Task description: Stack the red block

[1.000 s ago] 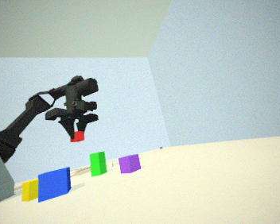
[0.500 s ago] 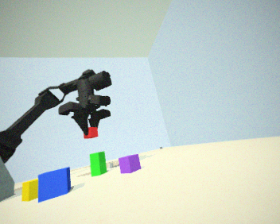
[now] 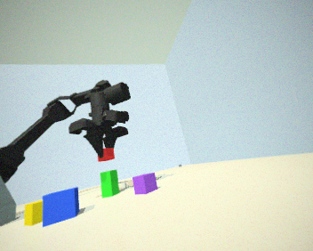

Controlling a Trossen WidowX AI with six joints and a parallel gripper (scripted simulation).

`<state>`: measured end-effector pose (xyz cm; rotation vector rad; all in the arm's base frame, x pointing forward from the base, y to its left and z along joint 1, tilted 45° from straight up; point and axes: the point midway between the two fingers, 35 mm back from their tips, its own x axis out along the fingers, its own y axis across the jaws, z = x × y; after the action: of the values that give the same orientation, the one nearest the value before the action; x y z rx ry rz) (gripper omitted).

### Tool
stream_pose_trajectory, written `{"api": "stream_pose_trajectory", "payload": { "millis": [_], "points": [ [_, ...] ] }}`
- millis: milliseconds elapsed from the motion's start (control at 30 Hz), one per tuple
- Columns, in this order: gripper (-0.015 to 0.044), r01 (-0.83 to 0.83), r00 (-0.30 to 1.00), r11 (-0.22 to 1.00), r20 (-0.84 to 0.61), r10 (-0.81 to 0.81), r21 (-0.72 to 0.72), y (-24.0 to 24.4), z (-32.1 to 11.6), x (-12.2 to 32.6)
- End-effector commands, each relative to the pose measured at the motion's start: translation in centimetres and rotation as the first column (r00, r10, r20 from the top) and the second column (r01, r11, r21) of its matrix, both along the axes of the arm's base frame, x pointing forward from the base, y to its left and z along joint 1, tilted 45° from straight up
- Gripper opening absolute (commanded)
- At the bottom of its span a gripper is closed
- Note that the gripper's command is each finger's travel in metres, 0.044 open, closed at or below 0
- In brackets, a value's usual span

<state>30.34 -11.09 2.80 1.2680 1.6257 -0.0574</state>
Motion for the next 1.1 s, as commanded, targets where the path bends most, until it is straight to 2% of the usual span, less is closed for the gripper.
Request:
{"api": "stream_pose_trajectory", "payload": {
  "millis": [0, 233, 1067],
  "points": [
    [0.0000, 0.005, 1.000, 1.000, -0.003, -0.005, 0.003, 0.5, -0.4, 0.1],
    [0.0000, 0.005, 1.000, 1.000, -0.002, -0.005, 0.004, 2.2, -2.2, 0.3],
    [0.0000, 0.005, 1.000, 1.000, -0.002, -0.005, 0.004, 2.3, -2.3, 0.3]
  ]
}}
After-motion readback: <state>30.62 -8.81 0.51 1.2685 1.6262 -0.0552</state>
